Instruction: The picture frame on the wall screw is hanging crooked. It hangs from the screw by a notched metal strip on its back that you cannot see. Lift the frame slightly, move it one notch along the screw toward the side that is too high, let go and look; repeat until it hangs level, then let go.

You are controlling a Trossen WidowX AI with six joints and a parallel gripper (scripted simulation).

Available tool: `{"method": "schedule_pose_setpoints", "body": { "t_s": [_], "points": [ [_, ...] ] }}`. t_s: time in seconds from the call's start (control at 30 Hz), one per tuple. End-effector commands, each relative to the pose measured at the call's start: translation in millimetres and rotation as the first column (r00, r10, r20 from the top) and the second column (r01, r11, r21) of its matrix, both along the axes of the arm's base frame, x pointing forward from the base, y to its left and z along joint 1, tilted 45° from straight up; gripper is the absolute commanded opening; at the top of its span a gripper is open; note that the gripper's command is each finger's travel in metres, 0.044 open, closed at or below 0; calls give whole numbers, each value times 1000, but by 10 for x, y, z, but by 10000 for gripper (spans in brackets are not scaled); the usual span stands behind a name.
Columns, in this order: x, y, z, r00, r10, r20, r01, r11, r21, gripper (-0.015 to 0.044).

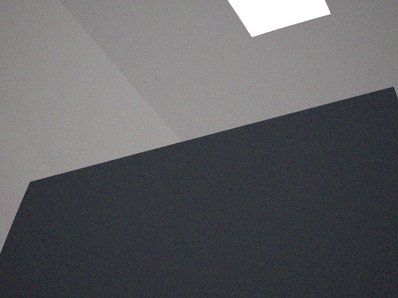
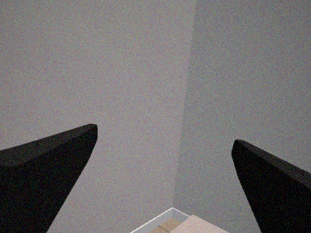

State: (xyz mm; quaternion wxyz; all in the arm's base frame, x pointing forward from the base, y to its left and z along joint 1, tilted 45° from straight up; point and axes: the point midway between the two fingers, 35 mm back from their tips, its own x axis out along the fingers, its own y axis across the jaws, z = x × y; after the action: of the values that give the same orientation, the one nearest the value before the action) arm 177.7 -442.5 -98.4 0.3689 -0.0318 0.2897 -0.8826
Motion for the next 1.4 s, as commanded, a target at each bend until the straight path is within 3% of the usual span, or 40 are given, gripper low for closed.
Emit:
{"method": "schedule_pose_setpoints", "body": {
  "t_s": [0.0, 0.17, 0.43, 0.77, 1.07, 1.37],
  "points": [
    [11, 1, 19, 1000, 2, 8, -2, 1000, -3, 374],
    [271, 84, 510, 973, 63, 222, -45, 996, -81, 260],
    [608, 464, 1336, 794, 173, 583, -70, 978, -196, 260],
    [910, 1221, 2236, 328, 272, 905, -64, 962, -266, 260],
    [920, 2068, 2773, -175, 204, 963, -87, 971, -221, 260],
    [749, 2934, 3021, -583, -32, 812, -206, 972, -110, 260]
  ]
}}
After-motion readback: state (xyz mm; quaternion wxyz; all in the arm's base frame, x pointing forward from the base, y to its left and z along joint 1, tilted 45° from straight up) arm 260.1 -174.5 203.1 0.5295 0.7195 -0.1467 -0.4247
